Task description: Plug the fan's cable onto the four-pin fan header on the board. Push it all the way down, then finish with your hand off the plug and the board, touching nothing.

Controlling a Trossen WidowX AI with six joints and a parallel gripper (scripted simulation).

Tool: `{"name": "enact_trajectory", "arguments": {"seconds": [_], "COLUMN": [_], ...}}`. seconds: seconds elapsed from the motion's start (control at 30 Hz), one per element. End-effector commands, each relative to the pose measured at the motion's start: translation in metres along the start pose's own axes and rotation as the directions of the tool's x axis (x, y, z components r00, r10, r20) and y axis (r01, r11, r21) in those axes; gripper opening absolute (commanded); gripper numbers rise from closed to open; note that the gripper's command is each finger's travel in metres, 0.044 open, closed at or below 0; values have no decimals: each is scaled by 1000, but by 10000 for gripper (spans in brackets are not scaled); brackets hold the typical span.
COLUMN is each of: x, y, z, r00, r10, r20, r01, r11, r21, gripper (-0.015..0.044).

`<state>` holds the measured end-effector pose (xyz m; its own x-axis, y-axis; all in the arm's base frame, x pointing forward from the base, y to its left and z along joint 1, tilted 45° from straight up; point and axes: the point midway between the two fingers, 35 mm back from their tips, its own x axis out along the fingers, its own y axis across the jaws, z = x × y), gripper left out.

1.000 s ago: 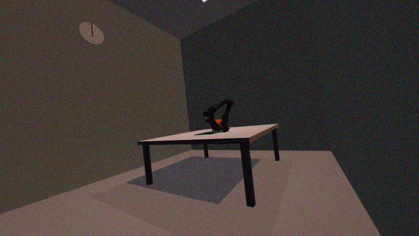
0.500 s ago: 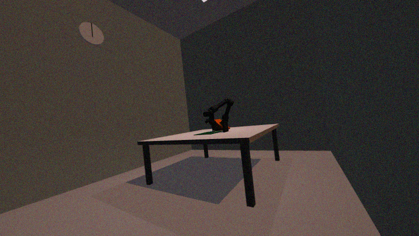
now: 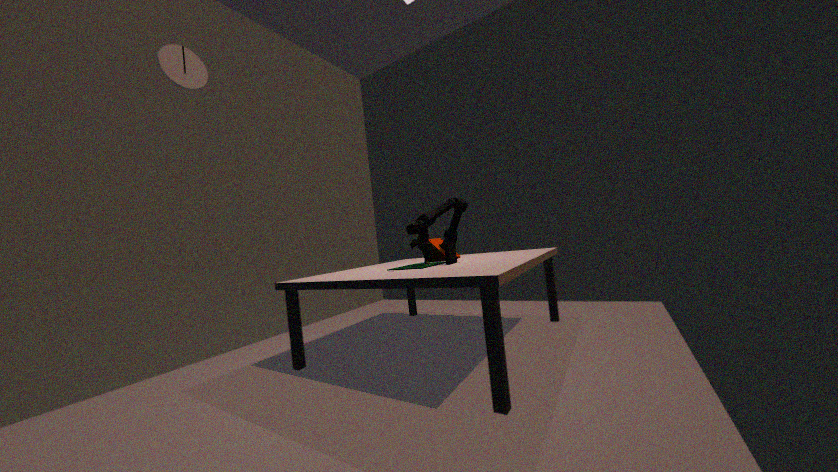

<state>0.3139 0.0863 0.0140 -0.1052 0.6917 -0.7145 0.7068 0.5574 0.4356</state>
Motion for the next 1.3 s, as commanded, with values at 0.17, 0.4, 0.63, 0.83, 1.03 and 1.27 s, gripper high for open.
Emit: {"name": "enact_trajectory", "arguments": {"seconds": [0.17, 0.4, 0.63, 0.83, 1.03, 1.27], "x": [7, 11, 10, 10, -2, -45], "y": [0, 0, -1, -1, -1, -1], "z": [0, -1, 0, 0, 1, 1], "r00": [1000, 1000, 1000, 1000, 1000, 1000], "r10": [3, 3, 2, 2, 1, 1], "r20": [-3, -3, -1, -1, 0, -1], "r01": [-3, -3, -2, -2, -1, -1], "r11": [1000, 1000, 1000, 1000, 1000, 1000], "r21": [2, 2, 4, 4, 4, 3], "gripper": [0, 0, 53, 210, 260, 260]}}
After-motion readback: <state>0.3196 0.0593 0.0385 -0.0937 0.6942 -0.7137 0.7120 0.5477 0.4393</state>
